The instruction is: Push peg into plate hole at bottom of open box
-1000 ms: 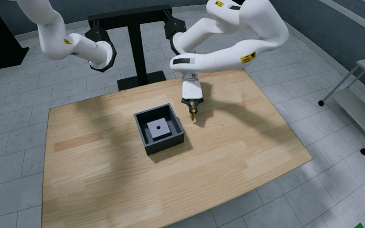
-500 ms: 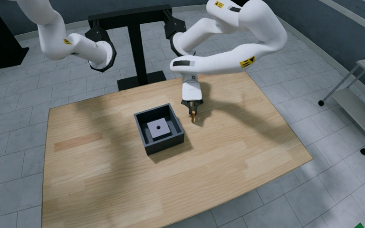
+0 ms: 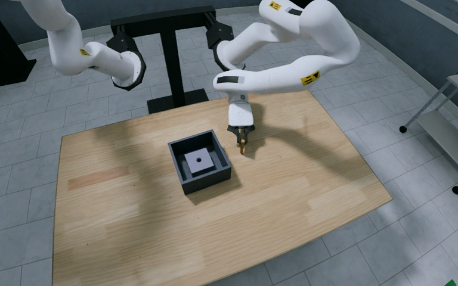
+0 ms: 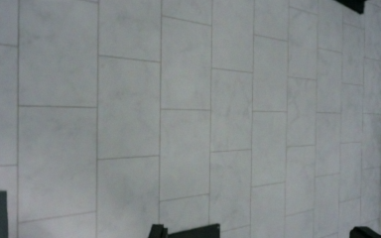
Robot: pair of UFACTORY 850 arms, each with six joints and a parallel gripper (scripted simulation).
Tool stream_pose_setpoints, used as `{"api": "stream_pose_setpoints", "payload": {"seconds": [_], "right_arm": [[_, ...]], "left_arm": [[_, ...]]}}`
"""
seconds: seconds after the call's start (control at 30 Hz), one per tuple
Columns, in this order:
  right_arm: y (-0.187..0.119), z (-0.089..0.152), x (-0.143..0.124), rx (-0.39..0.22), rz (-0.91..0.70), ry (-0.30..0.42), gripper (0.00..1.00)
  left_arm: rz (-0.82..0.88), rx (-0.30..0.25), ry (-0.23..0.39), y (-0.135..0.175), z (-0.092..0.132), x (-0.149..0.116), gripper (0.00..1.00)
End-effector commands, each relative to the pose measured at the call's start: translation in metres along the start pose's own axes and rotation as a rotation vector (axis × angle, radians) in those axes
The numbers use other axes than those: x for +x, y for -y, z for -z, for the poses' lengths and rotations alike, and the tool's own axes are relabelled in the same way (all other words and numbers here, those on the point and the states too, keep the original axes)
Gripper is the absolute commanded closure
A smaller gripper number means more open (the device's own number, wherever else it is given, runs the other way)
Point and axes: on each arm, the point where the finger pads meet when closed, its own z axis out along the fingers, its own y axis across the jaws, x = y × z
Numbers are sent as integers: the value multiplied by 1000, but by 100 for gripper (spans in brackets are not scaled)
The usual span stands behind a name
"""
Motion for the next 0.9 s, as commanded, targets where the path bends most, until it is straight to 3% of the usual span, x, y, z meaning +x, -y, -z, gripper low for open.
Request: {"api": "stream_pose_setpoints", "payload": {"seconds": [0.0, 0.87], "right_arm": [[0, 1, 0, 0, 0, -2, 0], [0, 1, 0, 0, 0, -2, 0]], "left_arm": [[0, 0, 1, 0, 0, 0, 100], [0, 0, 1, 0, -4, 9, 100]]}}
